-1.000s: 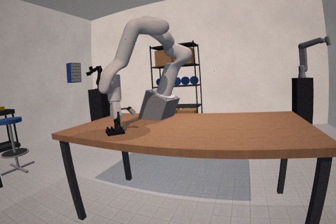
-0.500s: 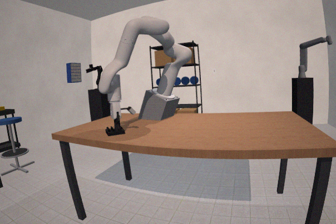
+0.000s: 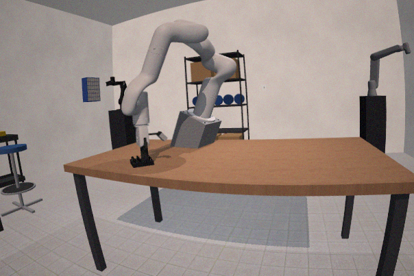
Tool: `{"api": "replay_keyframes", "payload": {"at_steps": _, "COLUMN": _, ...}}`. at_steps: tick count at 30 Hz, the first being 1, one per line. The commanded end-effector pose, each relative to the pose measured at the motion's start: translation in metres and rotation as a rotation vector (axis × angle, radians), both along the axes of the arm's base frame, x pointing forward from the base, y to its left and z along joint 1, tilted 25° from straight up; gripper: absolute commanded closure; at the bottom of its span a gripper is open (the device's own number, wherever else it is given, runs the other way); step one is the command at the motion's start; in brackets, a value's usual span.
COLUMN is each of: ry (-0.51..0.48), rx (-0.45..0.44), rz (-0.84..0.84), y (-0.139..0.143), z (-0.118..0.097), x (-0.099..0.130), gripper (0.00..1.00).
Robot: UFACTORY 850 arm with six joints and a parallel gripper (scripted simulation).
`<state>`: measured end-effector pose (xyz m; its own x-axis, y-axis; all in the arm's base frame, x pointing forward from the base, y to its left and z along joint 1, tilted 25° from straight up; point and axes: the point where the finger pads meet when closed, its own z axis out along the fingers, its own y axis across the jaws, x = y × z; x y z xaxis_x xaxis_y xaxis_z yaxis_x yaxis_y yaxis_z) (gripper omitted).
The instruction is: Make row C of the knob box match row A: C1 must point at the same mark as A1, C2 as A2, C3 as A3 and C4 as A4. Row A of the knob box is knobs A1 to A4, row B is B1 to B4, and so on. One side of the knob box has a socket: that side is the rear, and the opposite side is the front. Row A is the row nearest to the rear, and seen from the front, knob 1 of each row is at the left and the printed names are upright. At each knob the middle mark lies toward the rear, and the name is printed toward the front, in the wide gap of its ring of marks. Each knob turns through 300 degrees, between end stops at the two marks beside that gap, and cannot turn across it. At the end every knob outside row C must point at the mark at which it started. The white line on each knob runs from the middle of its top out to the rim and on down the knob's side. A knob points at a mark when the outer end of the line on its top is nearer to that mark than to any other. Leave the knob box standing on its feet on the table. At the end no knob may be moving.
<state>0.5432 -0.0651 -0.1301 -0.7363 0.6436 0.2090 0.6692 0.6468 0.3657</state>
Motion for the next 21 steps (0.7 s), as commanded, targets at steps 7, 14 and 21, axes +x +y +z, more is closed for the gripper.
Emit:
{"api": "replay_keyframes", "payload": {"at_steps": 7, "ry": -0.001, "rx": -0.001, "rz": -0.001, "y": -0.0006, "z": 0.0005, "x": 0.0008, "gripper": 0.81}}
{"api": "replay_keyframes", "payload": {"at_steps": 14, "ry": -0.001, "rx": -0.001, "rz": -0.001, "y": -0.0006, "z": 0.0005, "x": 0.0008, "gripper": 0.81}}
{"api": "replay_keyframes", "payload": {"at_steps": 21, "ry": -0.001, "rx": -0.001, "rz": -0.001, "y": -0.0016, "z": 0.0027, "x": 0.0005, "gripper": 0.81}}
